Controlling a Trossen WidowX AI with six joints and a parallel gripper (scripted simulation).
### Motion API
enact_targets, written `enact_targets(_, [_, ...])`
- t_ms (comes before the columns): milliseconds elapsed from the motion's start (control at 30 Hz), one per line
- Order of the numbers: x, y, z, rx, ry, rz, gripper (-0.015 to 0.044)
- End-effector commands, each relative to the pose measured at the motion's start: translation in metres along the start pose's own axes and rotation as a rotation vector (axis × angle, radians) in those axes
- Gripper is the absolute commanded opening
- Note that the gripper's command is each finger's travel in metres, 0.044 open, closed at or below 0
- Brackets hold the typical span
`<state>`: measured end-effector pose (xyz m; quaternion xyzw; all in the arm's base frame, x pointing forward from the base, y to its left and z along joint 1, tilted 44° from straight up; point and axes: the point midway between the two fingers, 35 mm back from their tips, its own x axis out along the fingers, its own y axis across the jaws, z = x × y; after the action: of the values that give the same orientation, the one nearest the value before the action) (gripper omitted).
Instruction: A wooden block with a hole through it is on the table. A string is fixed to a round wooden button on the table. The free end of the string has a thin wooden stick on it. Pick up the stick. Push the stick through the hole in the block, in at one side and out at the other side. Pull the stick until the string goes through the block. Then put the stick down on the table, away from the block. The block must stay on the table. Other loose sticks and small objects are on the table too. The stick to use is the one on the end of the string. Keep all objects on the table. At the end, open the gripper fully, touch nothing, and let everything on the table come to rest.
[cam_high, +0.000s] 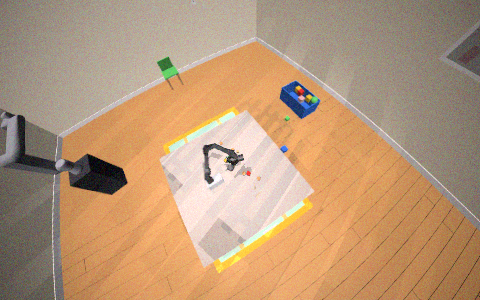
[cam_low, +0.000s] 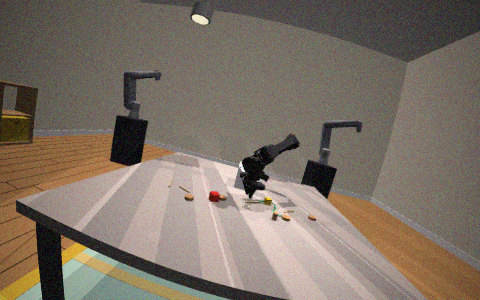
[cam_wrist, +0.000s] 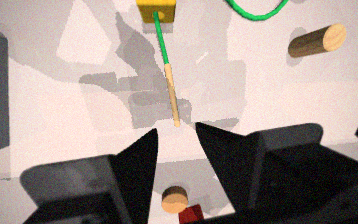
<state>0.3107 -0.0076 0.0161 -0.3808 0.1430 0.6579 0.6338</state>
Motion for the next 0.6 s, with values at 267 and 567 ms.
enact_targets(267, [-0.040, -0.003, 0.003, -0.011, 0.010, -0.021, 0.0236])
enact_targets(567, [-0.068, -0.003, 0.004, -0.013, 0.011, -0.019, 0.0440])
